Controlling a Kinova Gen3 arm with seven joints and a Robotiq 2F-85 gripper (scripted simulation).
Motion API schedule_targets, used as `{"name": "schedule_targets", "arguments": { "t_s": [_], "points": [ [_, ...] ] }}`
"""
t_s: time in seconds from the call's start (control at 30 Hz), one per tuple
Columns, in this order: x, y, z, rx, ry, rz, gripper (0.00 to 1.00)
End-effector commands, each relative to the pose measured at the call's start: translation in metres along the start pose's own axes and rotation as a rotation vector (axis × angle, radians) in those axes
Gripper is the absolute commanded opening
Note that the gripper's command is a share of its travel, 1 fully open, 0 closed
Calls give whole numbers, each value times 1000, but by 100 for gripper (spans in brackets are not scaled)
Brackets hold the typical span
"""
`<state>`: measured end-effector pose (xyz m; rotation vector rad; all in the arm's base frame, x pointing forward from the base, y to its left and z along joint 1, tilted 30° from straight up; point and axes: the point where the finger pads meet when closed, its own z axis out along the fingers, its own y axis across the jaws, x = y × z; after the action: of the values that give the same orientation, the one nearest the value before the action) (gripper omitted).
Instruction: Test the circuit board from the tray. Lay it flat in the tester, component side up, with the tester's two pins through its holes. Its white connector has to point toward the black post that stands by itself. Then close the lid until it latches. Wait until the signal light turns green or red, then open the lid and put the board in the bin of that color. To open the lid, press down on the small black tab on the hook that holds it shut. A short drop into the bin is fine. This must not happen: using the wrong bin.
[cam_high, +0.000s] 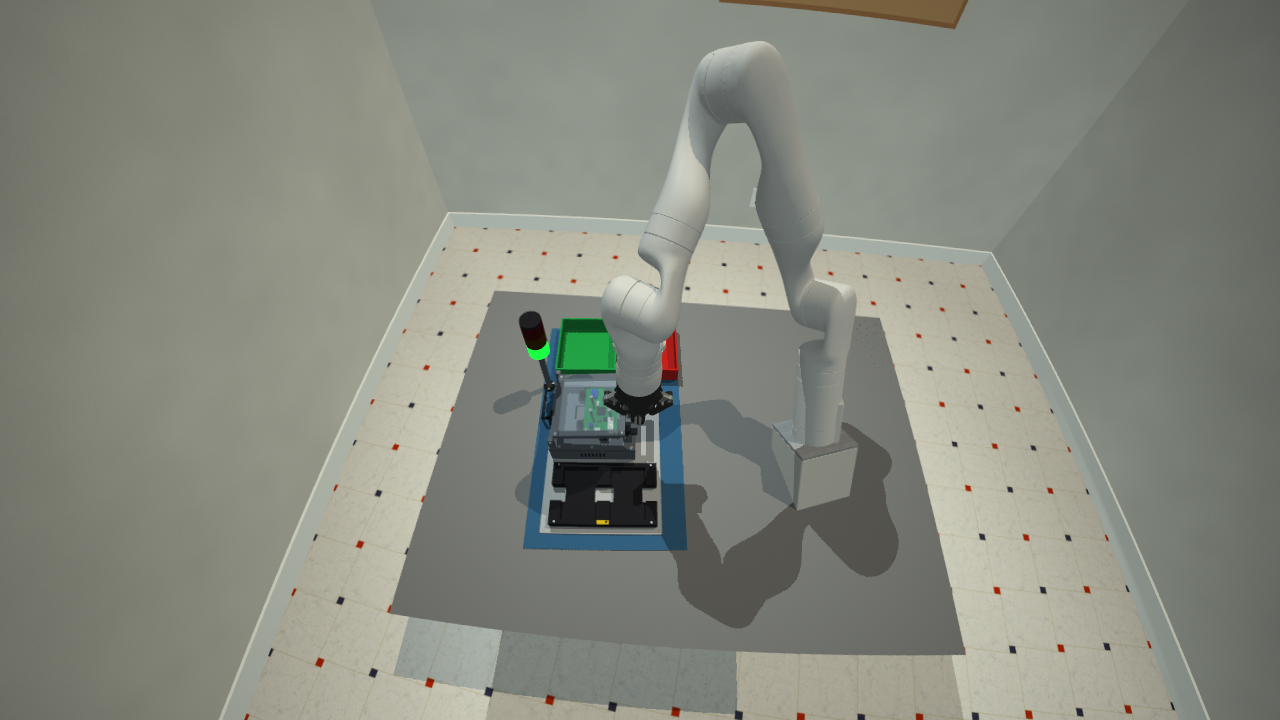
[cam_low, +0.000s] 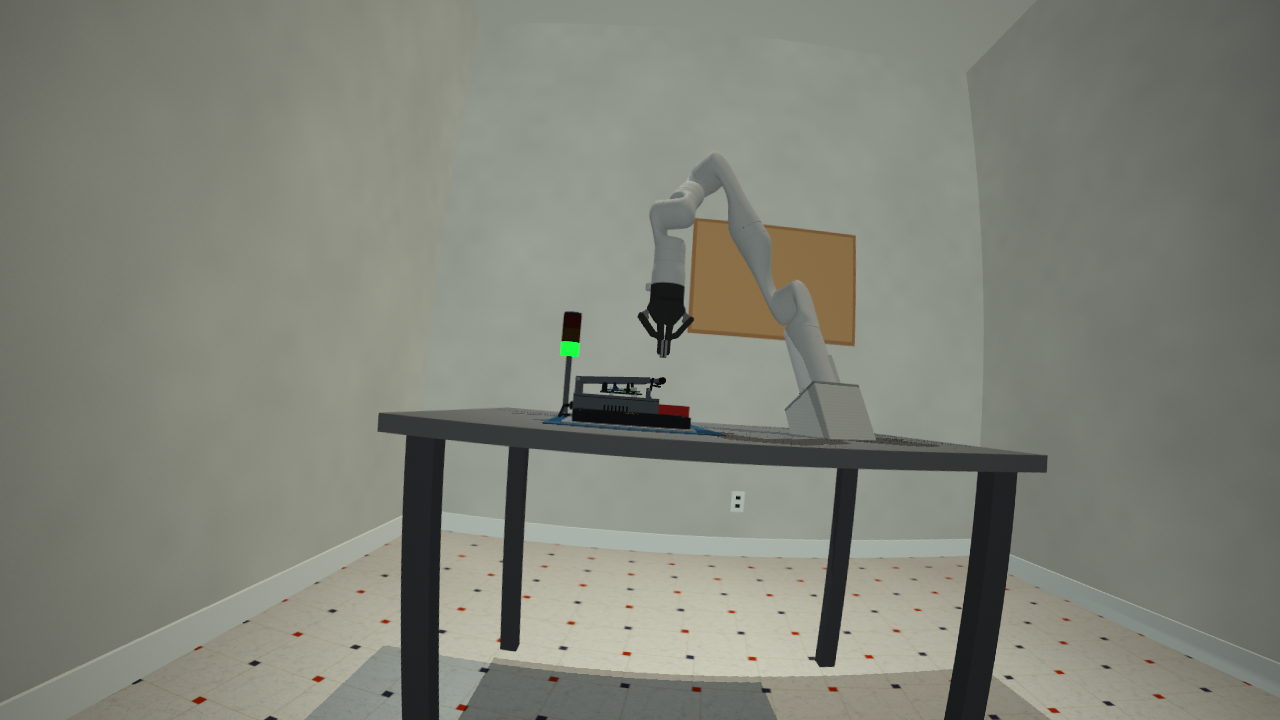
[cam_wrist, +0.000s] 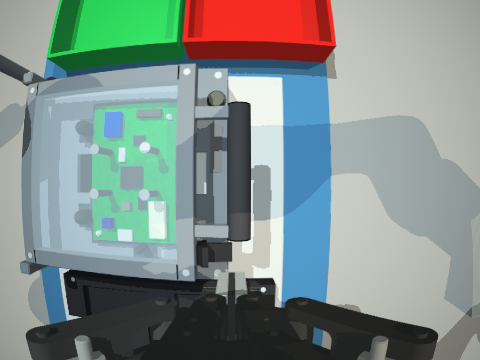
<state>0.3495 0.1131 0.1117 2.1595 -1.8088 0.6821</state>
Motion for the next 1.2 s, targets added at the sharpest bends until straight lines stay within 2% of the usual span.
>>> {"name": "schedule_targets", "arguments": {
  "t_s": [0.0,0.13,0.17,1.17],
  "points": [
    [0,0,-1,1,-1,0,0],
    [0,0,-1,1,-1,0,0],
    [0,0,-1,1,-1,0,26],
    [0,0,-1,1,-1,0,26]
  ]
}}
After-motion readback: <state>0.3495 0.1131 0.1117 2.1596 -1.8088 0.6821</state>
